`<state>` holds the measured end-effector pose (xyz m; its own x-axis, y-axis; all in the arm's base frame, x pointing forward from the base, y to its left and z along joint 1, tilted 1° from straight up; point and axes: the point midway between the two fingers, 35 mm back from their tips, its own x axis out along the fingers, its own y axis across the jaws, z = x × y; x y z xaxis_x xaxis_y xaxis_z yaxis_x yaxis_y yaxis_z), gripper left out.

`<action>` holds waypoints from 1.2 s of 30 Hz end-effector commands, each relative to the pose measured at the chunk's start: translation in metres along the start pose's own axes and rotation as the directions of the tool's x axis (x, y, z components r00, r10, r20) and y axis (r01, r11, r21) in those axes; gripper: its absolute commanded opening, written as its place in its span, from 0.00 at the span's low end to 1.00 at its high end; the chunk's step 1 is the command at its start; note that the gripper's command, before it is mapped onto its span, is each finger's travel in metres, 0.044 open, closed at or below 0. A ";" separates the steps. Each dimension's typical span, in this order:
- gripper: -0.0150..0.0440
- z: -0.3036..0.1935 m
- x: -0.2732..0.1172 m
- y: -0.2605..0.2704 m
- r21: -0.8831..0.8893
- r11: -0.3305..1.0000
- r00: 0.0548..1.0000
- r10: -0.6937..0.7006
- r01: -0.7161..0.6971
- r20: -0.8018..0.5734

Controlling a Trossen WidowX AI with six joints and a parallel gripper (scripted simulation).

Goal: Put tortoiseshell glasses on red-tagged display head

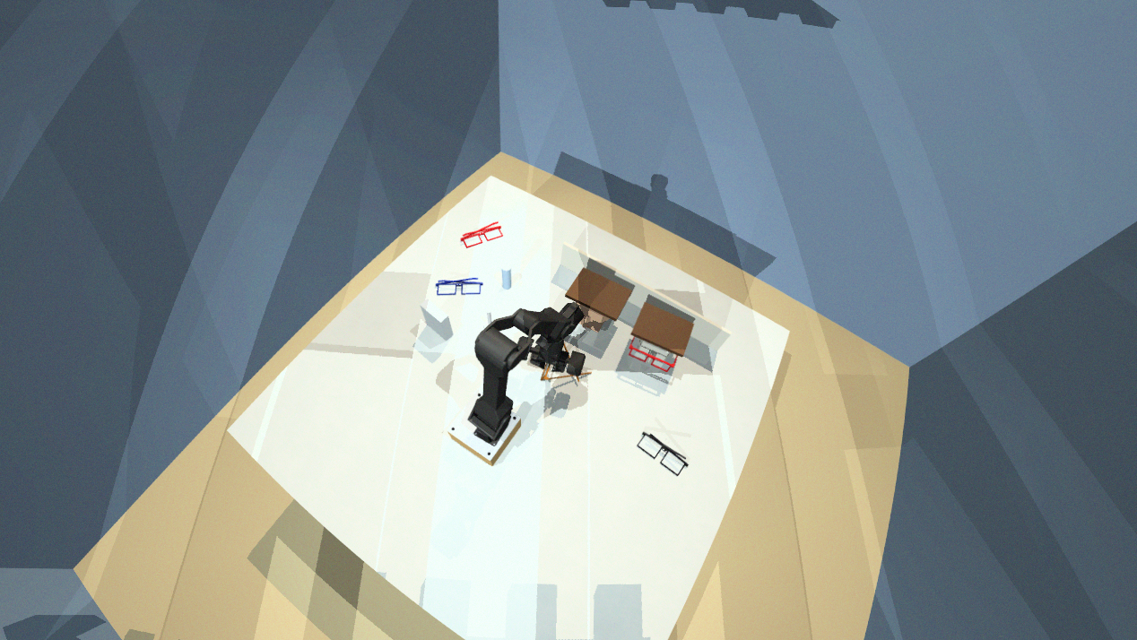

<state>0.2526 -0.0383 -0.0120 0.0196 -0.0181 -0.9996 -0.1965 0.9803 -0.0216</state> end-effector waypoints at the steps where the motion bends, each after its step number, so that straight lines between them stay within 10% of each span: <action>1: 0.46 -0.002 0.007 0.002 0.004 1.000 1.000 0.005 -0.005 -0.002; 36: 0.25 -0.003 0.009 0.000 0.005 1.000 1.000 0.002 -0.002 -0.005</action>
<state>0.2500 -0.0385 -0.0216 0.0140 -0.0160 -0.9998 -0.1916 0.9813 -0.0183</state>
